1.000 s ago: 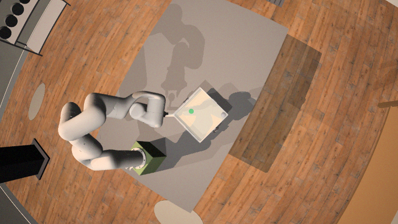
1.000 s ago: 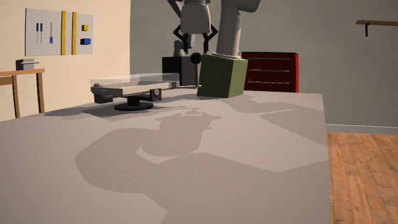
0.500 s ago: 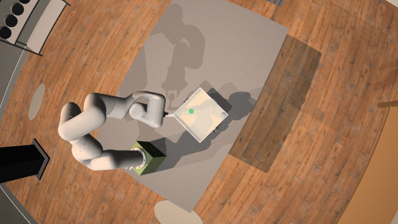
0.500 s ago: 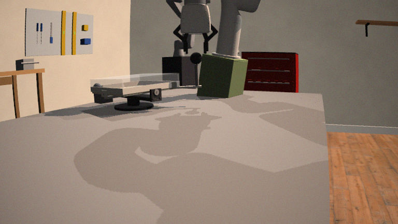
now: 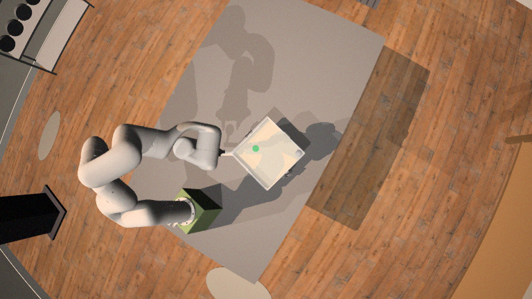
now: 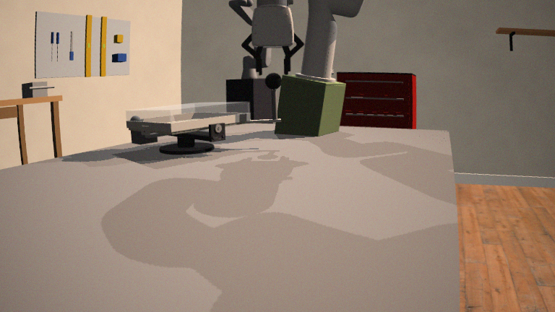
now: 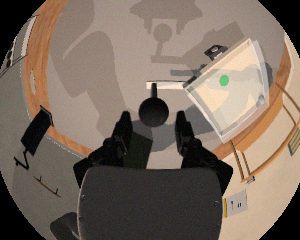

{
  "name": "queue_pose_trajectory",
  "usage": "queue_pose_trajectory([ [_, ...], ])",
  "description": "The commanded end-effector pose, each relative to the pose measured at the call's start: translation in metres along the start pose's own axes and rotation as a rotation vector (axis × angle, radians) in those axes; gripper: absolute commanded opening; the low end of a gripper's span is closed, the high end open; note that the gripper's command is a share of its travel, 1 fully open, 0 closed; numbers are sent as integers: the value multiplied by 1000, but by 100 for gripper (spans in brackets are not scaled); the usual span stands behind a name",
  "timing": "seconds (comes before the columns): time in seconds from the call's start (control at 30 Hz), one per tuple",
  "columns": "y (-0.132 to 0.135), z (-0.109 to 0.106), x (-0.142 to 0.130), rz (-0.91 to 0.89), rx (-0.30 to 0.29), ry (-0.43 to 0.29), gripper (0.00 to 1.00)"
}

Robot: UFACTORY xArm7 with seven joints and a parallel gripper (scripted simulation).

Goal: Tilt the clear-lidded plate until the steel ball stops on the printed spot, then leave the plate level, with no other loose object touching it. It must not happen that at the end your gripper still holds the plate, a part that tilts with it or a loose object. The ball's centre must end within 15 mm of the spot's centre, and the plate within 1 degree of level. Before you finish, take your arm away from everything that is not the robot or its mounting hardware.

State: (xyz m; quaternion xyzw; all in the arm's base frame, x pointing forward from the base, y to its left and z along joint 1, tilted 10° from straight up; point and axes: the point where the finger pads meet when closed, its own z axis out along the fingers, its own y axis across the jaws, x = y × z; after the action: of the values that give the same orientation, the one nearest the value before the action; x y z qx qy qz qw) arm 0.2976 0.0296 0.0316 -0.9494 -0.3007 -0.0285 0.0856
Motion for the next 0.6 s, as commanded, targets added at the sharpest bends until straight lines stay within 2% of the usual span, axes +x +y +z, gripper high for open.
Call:
queue_pose_trajectory([
  [0.0,1,-1,1,0,-1,2,61],
  [0.57,1,6,1,0,-1,2,61],
])
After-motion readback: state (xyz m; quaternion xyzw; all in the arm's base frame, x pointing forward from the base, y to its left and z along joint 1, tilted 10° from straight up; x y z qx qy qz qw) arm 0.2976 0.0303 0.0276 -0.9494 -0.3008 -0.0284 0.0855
